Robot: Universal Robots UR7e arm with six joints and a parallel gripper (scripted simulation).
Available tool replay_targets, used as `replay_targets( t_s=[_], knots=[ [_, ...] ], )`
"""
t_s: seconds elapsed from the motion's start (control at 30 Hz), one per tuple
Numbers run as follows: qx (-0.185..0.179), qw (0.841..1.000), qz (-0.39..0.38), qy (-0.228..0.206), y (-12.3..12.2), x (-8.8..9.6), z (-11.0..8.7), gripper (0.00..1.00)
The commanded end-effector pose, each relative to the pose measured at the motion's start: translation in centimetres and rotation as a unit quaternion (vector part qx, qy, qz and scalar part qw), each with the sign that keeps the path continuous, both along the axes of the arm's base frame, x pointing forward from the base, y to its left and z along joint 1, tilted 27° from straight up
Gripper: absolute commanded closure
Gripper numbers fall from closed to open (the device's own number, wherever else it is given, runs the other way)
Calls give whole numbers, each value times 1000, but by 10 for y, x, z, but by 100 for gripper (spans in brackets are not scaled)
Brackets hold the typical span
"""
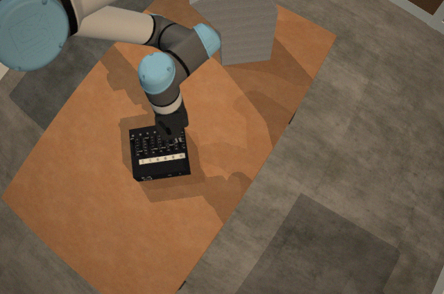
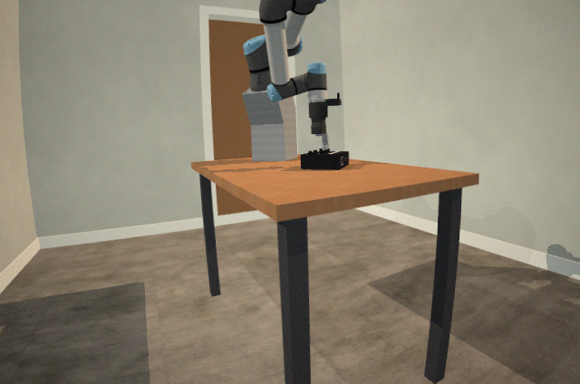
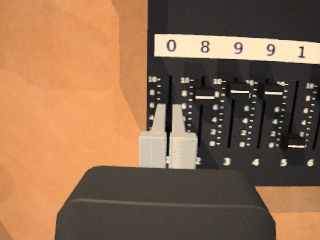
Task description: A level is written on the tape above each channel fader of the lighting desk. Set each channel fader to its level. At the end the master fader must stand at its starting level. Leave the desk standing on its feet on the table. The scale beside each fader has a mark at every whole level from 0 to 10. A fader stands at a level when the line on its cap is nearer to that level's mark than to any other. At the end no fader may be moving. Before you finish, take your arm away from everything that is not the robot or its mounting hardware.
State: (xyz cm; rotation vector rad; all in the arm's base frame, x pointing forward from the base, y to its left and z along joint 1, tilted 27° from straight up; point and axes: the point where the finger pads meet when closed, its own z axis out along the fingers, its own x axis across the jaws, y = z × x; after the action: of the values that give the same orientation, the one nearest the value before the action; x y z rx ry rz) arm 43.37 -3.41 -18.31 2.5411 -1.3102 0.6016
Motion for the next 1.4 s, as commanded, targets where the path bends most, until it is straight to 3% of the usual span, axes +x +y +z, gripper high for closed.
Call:
replay_targets(
  t_s=[0.0, 0.4, 0.97, 1.37],
  knots=[
    [0, 1000, 0, -1, 1, 2, 0, 100],
    [0, 1000, 0, -1, 3, 2, 3, 100],
    [0, 1000, 0, -1, 16, -7, 35, 100],
    [0, 1000, 0, -1, 17, -7, 36, 100]
  ],
)
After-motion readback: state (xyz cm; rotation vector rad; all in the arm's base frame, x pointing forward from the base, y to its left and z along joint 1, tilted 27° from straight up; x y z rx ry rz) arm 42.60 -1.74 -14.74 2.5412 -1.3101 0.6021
